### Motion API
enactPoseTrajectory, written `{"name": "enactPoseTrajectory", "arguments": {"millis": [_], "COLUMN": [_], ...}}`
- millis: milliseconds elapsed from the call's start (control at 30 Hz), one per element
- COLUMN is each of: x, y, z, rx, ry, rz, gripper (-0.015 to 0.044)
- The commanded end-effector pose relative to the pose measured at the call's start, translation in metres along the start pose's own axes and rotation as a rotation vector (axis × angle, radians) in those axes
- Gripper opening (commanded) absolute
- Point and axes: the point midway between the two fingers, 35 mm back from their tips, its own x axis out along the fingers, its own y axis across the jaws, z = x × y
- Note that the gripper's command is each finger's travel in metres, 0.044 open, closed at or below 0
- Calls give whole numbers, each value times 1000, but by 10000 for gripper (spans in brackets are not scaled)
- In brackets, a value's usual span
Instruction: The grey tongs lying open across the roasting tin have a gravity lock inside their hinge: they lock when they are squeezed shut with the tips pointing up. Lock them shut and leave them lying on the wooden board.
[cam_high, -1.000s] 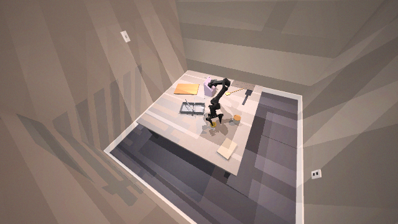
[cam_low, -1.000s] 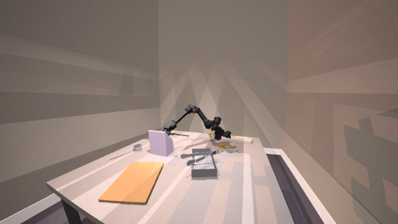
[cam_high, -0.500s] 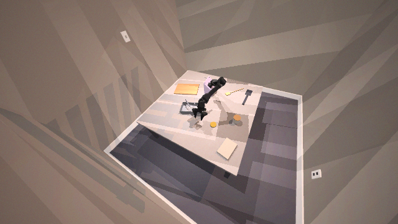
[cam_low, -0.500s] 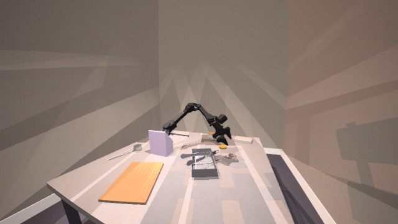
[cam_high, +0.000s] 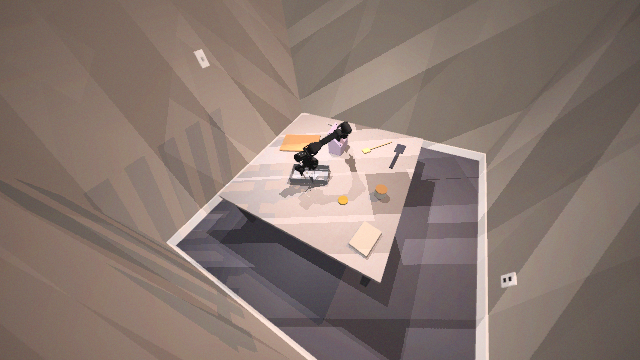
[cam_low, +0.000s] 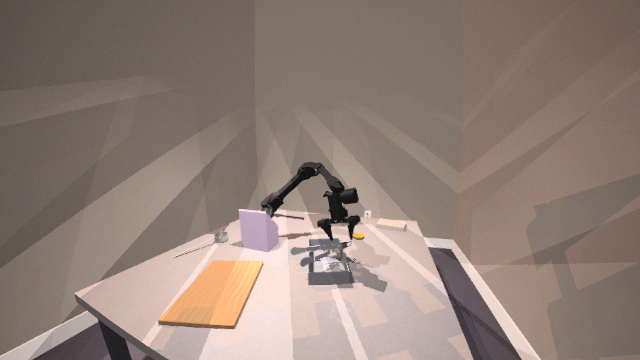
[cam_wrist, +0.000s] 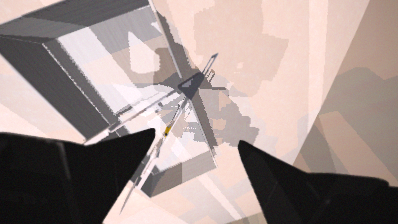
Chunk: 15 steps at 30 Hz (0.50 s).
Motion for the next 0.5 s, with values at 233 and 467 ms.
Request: {"name": "enactPoseTrajectory", "arguments": {"millis": [233,467], "x": [-19,-19], "y": [51,50], "z": [-35,-30], "rx": [637,637], "ry": [-14,-14], "rz": [253,253], "gripper": [440,440]}}
